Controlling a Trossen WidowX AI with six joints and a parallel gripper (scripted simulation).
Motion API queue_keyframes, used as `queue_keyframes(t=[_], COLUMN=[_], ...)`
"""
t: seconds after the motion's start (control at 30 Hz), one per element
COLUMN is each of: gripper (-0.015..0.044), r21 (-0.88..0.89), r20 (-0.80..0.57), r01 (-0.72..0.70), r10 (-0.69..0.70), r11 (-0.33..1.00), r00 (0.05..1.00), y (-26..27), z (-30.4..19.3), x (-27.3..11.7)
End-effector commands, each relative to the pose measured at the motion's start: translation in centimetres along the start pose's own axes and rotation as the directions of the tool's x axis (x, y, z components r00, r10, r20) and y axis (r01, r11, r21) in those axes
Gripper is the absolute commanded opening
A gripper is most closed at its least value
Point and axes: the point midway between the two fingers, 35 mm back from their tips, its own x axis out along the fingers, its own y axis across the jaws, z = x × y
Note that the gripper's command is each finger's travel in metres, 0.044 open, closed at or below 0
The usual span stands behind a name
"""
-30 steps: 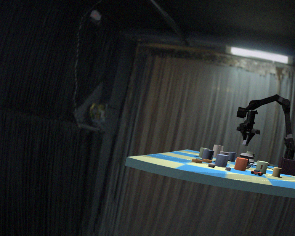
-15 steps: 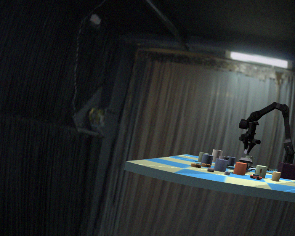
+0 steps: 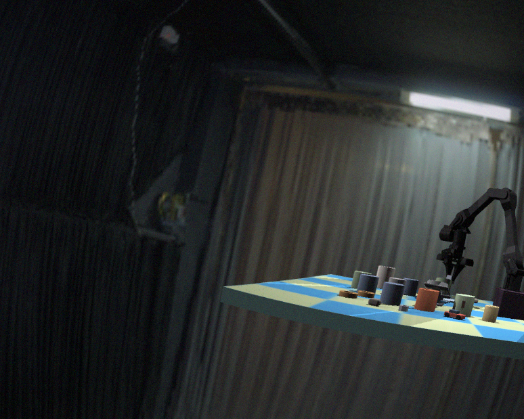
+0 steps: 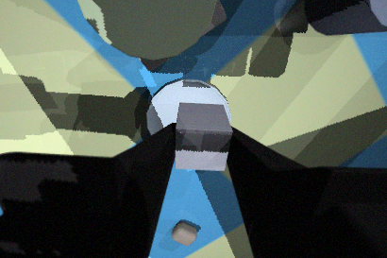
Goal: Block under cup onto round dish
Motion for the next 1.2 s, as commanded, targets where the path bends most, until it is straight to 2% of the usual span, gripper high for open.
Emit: queue_keyframes(t=[0.0, 0.2, 0.47, 1.17], gripper=[0.0000, 0.0000, 0.0000, 0.0000], r21=[-0.016, -0.018, -0.018, -0.018], r20=[-0.008, -0.008, -0.008, -0.008], r01=[-0.021, -0.023, -0.023, -0.024], r10=[0.021, 0.023, 0.023, 0.023], r11=[1.000, 1.000, 1.000, 1.000], r00=[1.000, 1.000, 1.000, 1.000], y=[0.5, 0.6, 0.7, 0.8], z=[-2.9, -3.4, -3.4, -3.4], x=[1.2, 1.7, 5.4, 7.6])
